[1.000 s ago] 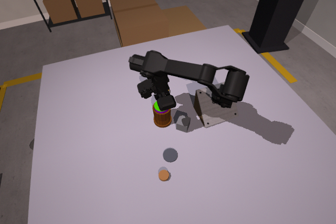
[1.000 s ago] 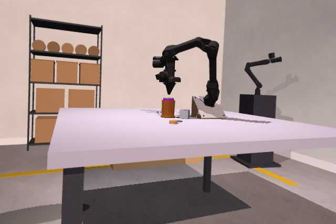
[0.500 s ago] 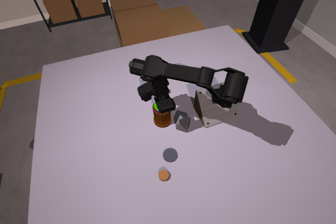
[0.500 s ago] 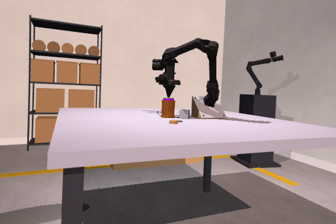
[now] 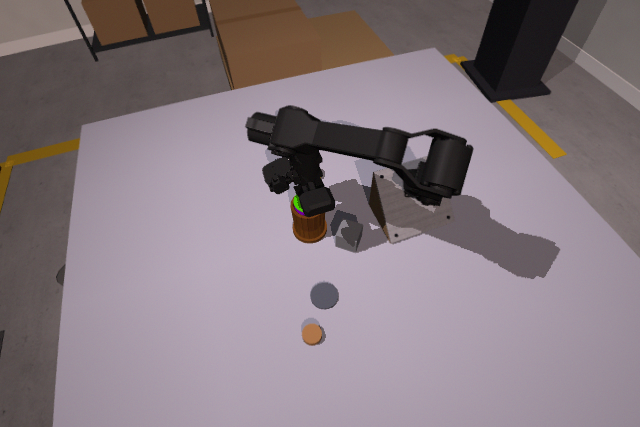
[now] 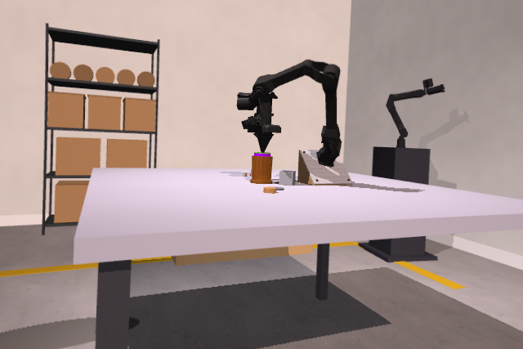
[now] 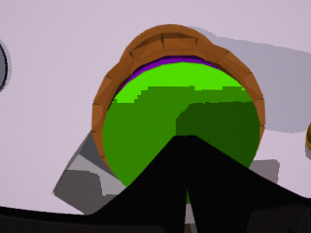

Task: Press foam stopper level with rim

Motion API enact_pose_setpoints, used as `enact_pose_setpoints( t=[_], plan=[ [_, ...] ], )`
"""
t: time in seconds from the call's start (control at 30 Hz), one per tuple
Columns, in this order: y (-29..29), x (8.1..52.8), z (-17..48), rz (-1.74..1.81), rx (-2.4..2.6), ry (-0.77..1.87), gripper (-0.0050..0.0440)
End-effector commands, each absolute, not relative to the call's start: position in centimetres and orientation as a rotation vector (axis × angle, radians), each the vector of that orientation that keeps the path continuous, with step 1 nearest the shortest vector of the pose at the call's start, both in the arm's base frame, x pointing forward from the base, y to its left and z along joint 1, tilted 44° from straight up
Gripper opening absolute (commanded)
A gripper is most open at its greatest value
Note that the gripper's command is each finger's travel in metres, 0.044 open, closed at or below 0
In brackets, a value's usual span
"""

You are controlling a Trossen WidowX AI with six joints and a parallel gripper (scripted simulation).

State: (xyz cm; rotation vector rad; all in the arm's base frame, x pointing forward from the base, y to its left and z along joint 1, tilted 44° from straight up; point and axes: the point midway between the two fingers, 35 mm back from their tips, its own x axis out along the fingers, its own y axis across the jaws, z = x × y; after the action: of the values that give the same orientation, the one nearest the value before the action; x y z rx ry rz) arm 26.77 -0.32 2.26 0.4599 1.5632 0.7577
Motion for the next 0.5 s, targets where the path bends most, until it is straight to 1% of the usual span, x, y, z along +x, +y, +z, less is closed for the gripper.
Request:
enact_pose_setpoints(
  t=[0.0,0.47],
  plan=[
    [-0.23,26.76,2.19,0.757,0.464,1.564,0.0000],
    [-0.16,26.68,2.14,0.757,0.464,1.564,0.0000]
  ],
)
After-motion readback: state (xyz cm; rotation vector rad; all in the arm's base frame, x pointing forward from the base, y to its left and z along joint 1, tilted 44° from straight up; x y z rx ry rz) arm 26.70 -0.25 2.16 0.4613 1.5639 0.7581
